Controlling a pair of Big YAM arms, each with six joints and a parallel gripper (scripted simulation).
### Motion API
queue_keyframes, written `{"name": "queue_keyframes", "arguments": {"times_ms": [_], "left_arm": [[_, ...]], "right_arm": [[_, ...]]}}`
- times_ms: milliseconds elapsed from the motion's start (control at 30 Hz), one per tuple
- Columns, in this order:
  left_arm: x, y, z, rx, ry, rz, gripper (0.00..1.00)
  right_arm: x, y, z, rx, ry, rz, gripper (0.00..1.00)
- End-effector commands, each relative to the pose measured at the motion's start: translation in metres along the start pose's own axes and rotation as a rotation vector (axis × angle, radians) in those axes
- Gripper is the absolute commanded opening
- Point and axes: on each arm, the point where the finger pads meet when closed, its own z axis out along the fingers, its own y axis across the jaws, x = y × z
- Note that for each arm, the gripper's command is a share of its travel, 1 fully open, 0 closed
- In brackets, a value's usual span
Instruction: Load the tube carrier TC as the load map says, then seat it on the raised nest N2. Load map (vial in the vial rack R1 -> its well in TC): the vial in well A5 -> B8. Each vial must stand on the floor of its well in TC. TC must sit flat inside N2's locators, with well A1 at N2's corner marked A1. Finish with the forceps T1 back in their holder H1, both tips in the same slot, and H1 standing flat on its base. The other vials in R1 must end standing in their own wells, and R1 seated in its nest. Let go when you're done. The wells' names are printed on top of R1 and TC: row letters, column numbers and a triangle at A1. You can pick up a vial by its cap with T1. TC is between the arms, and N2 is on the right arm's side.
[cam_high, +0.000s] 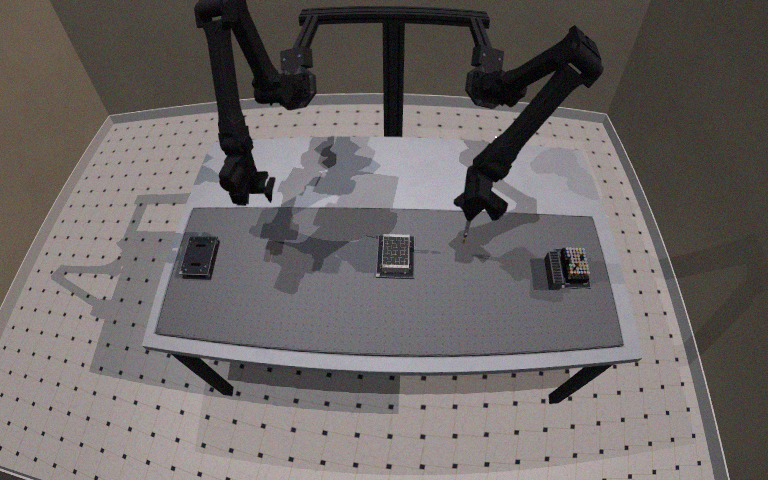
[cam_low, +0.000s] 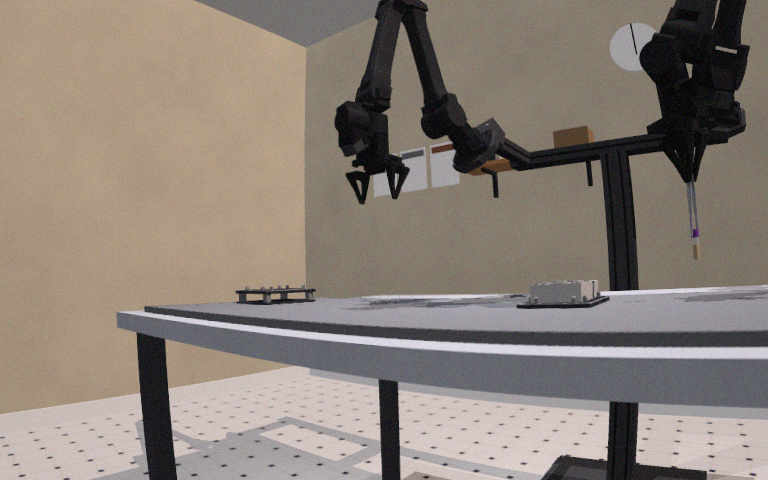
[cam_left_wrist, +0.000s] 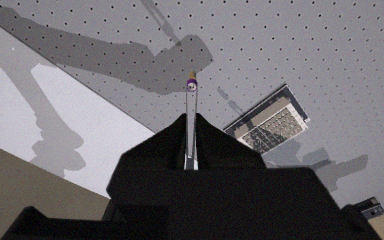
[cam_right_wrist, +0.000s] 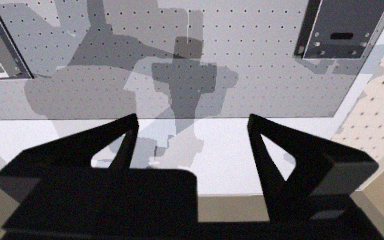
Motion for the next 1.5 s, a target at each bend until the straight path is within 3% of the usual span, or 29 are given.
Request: {"name": "queue_keyframes", "arguments": {"times_ms": [0, 67, 533, 633, 700, 1467], "left_arm": [[-0.002, -0.015, -0.001, 0.021, -0.009, -0.026, 0.09], [-0.008, -0.012, -0.001, 0.015, -0.019, -0.04, 0.09], [0.02, -0.029, -0.002, 0.015, -0.004, -0.021, 0.09], [0.012, -0.026, -0.002, 0.01, -0.016, -0.039, 0.09], [0.024, -0.032, -0.002, 0.014, -0.004, -0.02, 0.09], [0.053, -0.052, -0.004, 0.009, 0.001, -0.014, 0.09]], "right_arm": [[-0.008, -0.001, -0.003, 0.001, -0.017, -0.013, 1.0], [-0.008, -0.001, -0.003, 0.001, -0.017, -0.013, 1.0], [-0.008, -0.001, -0.003, 0.001, -0.017, -0.013, 1.0], [-0.008, -0.001, -0.003, 0.001, -0.017, -0.013, 1.0], [-0.008, -0.001, -0.003, 0.001, -0.017, -0.013, 1.0], [-0.008, -0.001, -0.003, 0.001, -0.017, -0.013, 1.0]]}}
